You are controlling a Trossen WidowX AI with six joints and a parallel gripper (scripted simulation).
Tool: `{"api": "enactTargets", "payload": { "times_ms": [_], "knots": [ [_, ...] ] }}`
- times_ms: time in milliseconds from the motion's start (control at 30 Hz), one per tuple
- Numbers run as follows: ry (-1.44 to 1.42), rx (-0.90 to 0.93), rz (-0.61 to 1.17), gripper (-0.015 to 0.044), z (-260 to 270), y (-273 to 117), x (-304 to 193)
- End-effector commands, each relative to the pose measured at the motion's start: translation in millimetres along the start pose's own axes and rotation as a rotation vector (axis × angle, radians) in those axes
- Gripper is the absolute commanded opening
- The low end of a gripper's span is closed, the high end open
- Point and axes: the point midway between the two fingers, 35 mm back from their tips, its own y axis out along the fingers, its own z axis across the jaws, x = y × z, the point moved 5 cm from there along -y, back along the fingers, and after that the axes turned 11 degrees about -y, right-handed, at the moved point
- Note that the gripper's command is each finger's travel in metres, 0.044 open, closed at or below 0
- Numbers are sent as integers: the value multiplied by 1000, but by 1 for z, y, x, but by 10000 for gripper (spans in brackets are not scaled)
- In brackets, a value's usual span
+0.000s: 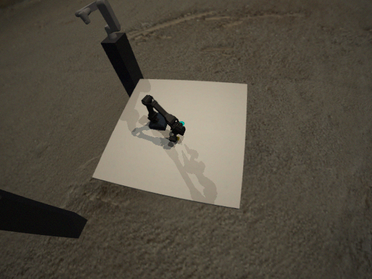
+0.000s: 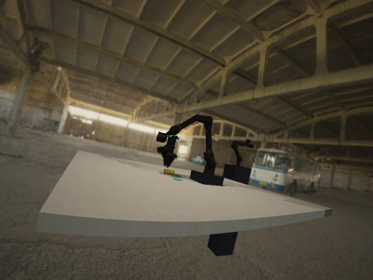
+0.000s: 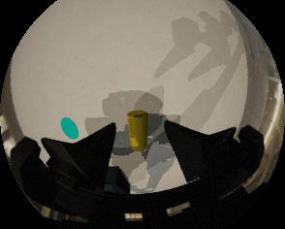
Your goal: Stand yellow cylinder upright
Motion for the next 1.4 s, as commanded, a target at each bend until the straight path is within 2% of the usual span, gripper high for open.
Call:
{"api": "enactTargets", "payload": {
  "times_ms": [0,100,367,600,1367],
  "knots": [
    [-4,5,17,309,4,33,-8],
    [-4,5,17,309,4,33,-8],
    [-4,5,17,105,4,33,-8],
    [-4,5,17,105,3,28,-7],
    [-4,5,16,105,1,-44,-2]
  ]
}}
